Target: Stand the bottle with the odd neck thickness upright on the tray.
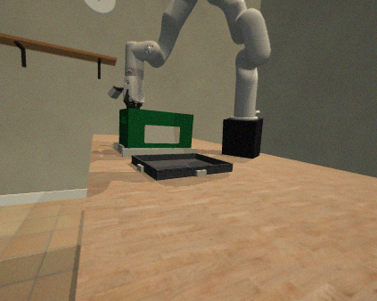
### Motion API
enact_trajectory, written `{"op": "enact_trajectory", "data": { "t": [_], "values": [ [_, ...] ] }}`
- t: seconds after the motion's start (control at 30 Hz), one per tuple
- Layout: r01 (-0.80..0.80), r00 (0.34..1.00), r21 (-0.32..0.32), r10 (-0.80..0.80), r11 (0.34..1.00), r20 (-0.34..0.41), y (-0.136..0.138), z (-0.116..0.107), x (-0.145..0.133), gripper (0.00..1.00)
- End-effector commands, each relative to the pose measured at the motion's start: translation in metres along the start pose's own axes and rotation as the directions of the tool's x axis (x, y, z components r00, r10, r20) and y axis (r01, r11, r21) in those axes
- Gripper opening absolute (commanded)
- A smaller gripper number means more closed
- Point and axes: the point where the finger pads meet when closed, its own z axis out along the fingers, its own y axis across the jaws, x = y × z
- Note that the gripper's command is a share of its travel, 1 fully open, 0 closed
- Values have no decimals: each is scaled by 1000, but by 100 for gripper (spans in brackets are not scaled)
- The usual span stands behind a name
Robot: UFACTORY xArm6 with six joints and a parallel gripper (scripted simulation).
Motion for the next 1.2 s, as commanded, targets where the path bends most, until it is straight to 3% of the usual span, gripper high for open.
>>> {"op": "enact_trajectory", "data": {
  "t": [0.0, 0.57, 0.6, 1.17],
  "values": [
    [0, 1000, 2, 0, 1000, -4, -1, -2, 1, 0],
    [0, 1000, 2, 0, 1000, -4, -1, -2, 1, 0],
    [0, 1000, 2, 0, 1000, -4, -1, -2, 1, 65],
    [0, 1000, 2, 0, 1000, -4, -1, -2, 1, 65]
  ]
}}
